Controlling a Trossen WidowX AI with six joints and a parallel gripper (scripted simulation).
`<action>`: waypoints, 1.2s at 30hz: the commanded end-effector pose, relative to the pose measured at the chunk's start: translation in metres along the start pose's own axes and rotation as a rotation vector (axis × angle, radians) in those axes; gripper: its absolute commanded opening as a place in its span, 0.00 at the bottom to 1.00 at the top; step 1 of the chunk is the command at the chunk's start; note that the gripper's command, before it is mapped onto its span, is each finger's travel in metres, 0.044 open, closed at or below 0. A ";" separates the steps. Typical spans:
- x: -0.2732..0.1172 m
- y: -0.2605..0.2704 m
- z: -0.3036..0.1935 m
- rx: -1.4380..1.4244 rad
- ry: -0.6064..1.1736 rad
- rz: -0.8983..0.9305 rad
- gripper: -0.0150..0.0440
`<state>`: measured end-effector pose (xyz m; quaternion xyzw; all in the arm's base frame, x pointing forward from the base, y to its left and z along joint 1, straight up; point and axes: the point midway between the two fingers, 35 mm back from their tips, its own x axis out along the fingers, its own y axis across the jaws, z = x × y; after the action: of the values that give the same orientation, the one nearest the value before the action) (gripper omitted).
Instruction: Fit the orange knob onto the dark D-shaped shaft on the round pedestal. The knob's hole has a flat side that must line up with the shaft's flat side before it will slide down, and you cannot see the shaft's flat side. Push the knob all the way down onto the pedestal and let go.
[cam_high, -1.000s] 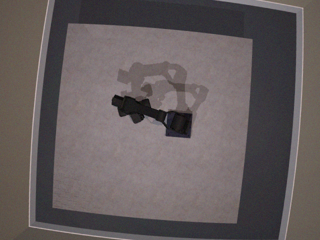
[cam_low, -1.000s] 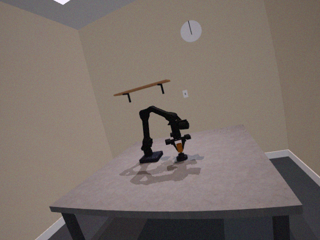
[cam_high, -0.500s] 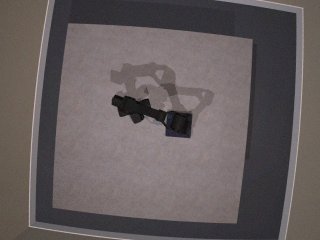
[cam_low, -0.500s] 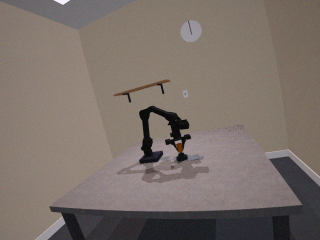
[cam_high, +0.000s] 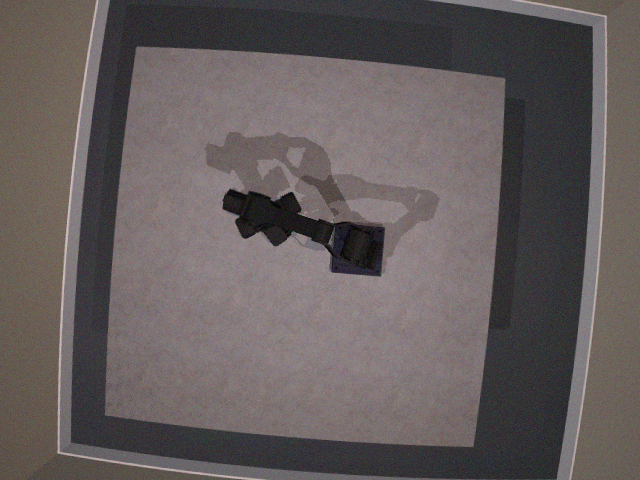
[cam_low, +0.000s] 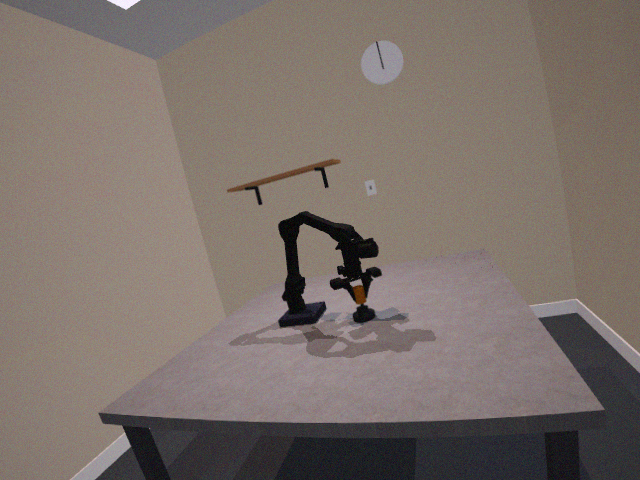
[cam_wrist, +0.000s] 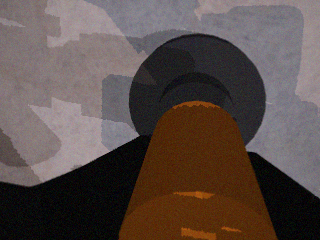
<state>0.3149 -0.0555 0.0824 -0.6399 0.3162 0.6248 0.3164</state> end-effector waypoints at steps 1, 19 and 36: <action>0.001 0.000 0.000 -0.016 0.002 -0.001 0.25; 0.004 0.000 0.000 -0.016 0.002 -0.001 0.25; -0.001 0.000 0.000 -0.226 0.002 -0.001 0.25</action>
<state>0.3151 -0.0557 0.0824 -0.6636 0.2641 0.6487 0.2627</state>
